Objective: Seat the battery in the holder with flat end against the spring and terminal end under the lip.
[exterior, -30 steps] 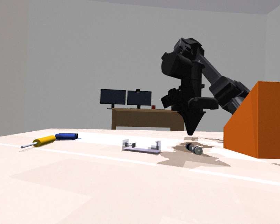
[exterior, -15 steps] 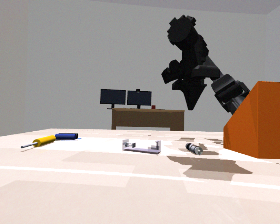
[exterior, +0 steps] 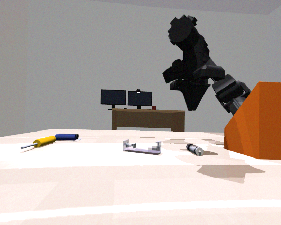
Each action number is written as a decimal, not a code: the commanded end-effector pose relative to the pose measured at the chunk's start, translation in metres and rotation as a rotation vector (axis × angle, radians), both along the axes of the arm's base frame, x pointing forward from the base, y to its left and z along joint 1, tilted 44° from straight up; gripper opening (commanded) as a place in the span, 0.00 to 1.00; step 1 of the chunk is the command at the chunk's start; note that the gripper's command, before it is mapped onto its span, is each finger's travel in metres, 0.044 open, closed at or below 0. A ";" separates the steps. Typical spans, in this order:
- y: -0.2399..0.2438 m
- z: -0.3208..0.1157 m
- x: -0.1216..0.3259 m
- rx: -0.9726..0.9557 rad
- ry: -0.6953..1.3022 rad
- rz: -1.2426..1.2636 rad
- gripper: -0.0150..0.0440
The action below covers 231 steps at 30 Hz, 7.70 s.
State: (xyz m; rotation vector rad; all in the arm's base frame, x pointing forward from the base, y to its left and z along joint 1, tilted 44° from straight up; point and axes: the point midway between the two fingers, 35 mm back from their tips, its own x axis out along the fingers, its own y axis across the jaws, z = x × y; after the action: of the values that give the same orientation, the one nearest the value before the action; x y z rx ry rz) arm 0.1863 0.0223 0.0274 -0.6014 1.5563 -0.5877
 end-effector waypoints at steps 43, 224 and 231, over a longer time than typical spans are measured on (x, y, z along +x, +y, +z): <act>-0.043 -0.071 -0.003 0.081 0.970 1.027 0.64; -0.085 -0.063 0.156 0.817 1.533 1.849 0.36; -0.085 -0.065 0.156 0.772 1.553 1.851 0.36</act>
State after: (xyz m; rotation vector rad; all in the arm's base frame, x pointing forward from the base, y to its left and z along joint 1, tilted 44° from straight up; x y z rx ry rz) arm 0.3377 -0.0609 -0.0381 -1.5318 1.4141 2.2077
